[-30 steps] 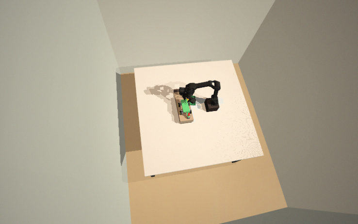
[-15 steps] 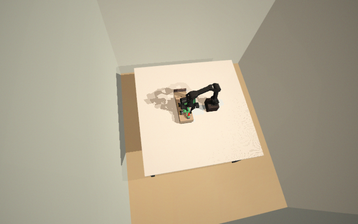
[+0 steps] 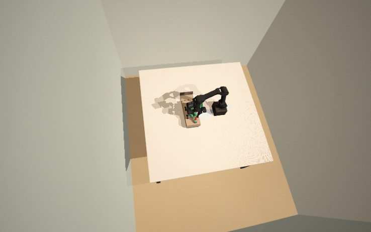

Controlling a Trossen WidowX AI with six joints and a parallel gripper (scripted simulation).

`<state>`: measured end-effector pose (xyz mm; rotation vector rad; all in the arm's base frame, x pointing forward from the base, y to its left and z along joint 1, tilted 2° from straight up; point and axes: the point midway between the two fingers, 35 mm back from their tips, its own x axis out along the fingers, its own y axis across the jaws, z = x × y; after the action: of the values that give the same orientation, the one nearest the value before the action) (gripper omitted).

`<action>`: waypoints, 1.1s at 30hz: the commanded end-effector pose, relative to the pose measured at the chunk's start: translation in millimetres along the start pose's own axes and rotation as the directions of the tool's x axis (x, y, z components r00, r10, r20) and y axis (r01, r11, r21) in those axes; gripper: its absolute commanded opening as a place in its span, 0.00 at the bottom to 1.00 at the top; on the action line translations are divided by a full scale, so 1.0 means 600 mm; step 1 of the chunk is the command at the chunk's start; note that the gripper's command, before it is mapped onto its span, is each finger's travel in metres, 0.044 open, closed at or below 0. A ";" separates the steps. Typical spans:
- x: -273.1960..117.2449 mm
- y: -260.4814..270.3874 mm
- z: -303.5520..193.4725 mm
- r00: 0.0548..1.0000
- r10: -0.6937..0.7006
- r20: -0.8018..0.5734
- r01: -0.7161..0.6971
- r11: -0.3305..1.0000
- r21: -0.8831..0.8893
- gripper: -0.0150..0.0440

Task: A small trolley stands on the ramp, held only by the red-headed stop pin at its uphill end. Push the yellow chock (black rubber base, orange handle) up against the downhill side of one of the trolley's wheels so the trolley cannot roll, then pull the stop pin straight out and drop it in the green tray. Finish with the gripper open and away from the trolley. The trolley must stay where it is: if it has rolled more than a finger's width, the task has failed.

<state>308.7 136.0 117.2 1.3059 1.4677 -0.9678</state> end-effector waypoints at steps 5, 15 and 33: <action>0.024 -0.002 -0.001 1.000 -0.005 -0.003 0.005 1.000 -0.002 0.58; 0.037 -0.002 -0.001 1.000 -0.005 -0.003 0.005 1.000 -0.002 0.58; 0.078 -0.001 -0.002 1.000 -0.005 -0.004 0.005 1.000 -0.002 0.58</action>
<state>308.4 148.0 79.3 1.3035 1.4711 -0.9606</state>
